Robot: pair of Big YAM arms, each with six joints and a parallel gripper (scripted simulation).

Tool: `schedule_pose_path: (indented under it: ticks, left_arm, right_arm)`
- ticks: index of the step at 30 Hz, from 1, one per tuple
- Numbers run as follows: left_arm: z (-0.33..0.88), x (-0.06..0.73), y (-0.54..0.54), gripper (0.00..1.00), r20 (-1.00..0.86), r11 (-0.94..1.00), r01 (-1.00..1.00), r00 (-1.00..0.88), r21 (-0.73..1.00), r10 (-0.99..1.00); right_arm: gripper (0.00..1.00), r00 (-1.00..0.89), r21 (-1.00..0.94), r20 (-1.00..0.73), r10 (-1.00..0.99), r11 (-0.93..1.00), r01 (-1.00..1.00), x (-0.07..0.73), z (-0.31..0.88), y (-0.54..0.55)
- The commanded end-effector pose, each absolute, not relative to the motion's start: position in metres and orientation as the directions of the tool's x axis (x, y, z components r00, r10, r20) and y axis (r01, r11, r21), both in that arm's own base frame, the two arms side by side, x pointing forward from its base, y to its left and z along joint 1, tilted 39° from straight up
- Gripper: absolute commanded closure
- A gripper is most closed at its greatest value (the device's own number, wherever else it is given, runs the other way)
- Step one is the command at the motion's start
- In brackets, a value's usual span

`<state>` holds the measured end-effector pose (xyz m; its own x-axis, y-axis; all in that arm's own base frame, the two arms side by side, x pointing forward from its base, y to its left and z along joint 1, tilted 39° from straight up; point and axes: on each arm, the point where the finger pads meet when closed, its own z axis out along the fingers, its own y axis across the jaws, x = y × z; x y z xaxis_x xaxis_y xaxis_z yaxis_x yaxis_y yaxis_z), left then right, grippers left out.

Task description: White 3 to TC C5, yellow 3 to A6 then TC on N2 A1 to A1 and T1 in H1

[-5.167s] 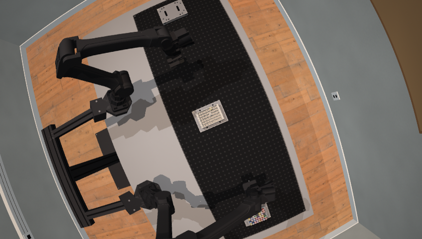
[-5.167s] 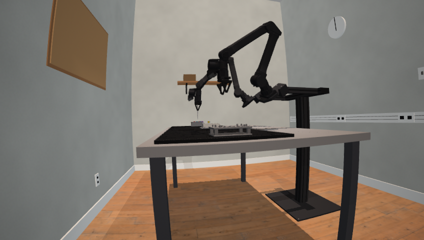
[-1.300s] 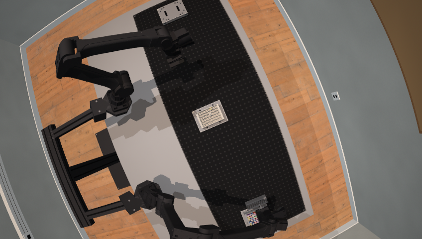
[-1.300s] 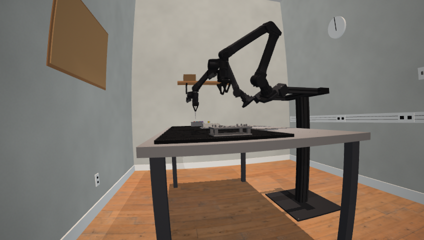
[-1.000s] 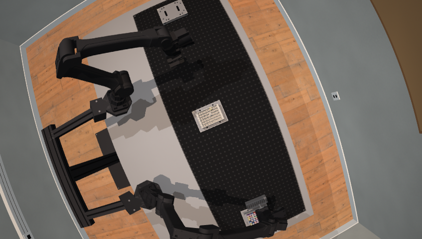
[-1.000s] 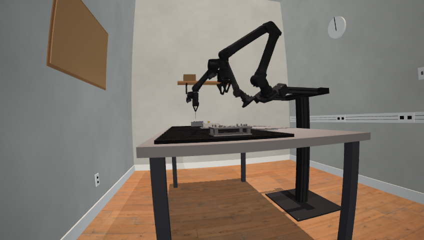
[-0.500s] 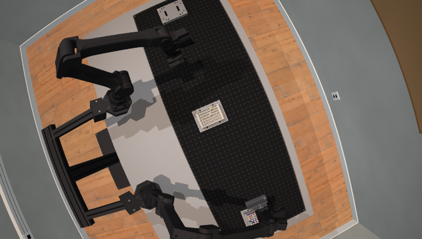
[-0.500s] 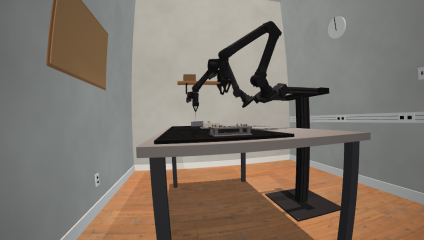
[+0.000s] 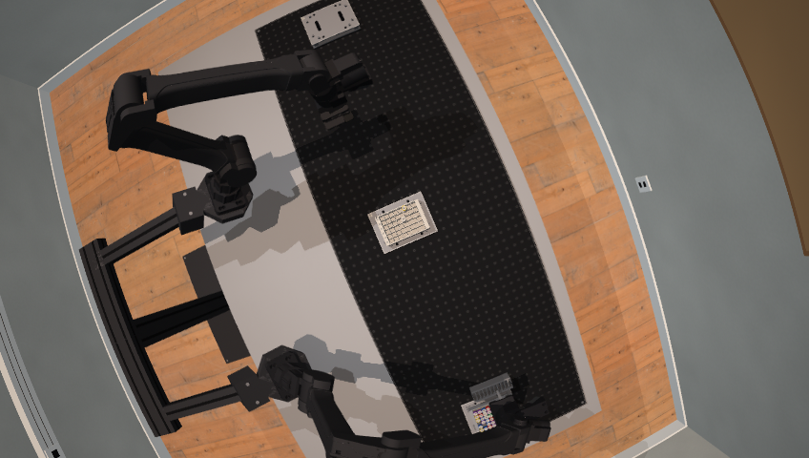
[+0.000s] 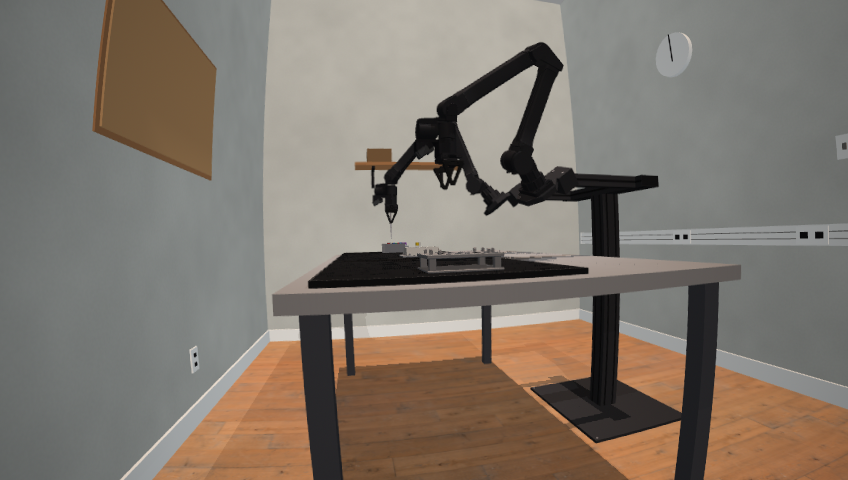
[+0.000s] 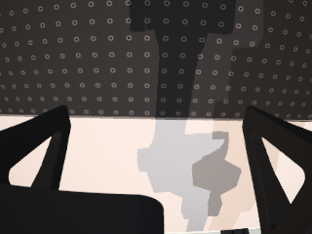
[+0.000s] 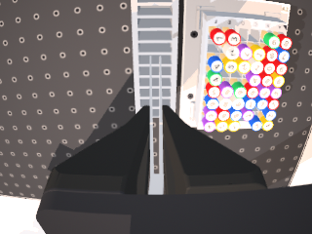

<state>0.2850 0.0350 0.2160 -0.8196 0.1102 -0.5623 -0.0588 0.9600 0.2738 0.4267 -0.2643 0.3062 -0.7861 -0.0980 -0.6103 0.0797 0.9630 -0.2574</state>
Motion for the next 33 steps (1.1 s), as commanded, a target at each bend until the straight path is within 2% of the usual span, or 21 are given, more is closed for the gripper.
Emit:
schedule_pose_path:
  ticks: [1,33]
  left_arm:
    - [0.229,0.29,0.034,0.0,-0.582,0.96,-0.052,-0.804,0.276,0.124]
    - [0.229,0.29,0.034,0.0,-0.582,0.96,-0.052,-0.804,0.276,0.124]
  right_arm:
    - [0.93,-0.77,-0.263,-0.63,-0.104,0.961,0.085,0.432,0.314,-0.263]
    - [0.93,-0.78,-0.254,-0.618,-0.097,0.964,0.081,0.436,0.299,-0.264]
